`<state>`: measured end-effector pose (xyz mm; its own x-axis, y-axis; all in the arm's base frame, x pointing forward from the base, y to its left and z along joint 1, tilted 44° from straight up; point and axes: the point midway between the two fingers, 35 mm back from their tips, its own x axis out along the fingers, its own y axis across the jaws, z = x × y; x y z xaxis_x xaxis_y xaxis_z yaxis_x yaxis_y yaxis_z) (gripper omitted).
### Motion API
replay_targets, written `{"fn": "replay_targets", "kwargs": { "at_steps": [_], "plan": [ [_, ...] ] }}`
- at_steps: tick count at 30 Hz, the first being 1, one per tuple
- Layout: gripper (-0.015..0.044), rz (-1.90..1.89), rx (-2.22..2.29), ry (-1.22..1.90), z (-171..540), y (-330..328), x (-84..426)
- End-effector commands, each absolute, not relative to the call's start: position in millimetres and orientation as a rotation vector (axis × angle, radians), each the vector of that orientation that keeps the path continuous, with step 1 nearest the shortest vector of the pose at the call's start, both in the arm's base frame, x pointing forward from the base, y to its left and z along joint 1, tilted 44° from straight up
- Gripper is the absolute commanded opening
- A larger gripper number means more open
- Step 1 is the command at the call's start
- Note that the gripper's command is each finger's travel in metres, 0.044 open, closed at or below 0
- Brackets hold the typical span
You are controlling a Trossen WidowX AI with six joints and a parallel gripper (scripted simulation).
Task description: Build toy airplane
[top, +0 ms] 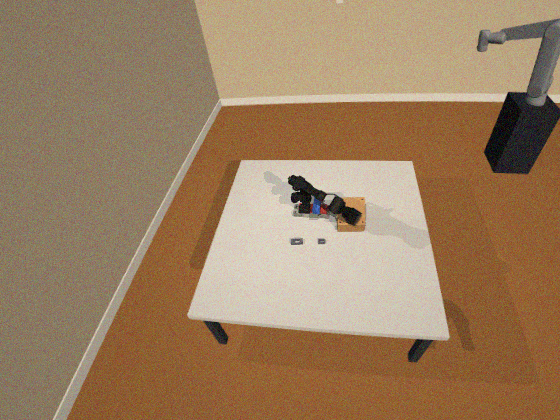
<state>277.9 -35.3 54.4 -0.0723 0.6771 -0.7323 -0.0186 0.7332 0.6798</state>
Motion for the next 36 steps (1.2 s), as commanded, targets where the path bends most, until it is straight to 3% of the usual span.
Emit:
{"fn": "replay_targets", "kwargs": {
  "at_steps": [1,36],
  "plan": [
    [0.0,0.621,0.548,1.552,43.3,-42.9,284.3],
    [0.0,0.604,0.575,1.558,-52.3,-89.5,313.5]
  ]
}}
